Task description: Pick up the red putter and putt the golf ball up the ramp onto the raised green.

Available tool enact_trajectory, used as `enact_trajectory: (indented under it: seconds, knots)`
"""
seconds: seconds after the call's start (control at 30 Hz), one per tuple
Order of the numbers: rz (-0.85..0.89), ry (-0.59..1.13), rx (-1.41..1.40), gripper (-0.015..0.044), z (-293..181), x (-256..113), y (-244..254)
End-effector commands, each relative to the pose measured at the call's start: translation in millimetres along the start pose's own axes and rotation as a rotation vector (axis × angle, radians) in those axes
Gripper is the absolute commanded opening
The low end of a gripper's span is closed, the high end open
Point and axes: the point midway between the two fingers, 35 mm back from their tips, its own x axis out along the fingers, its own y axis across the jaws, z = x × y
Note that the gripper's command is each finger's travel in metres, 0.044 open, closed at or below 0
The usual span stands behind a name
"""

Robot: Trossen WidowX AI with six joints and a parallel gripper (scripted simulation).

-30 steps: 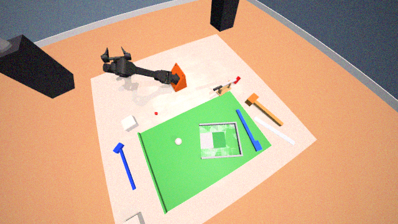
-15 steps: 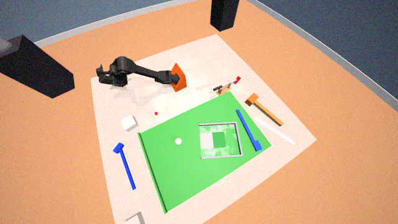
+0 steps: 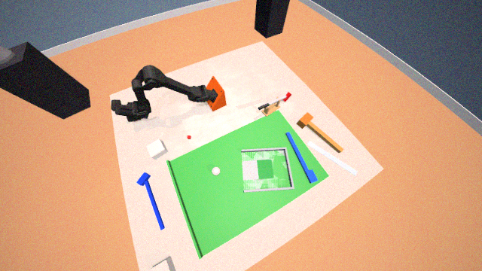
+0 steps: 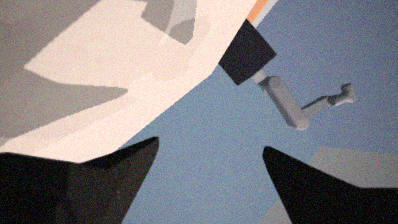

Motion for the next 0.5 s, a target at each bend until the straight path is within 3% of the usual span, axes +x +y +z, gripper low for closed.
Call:
enact_trajectory:
  seconds: [0.0, 0.47]
  knots:
    - [-0.013, -0.118, 0.091, 0.0440, 29, -22, -17]
    - [0.010, -0.556, 0.363, 0.0440, 118, -132, -69]
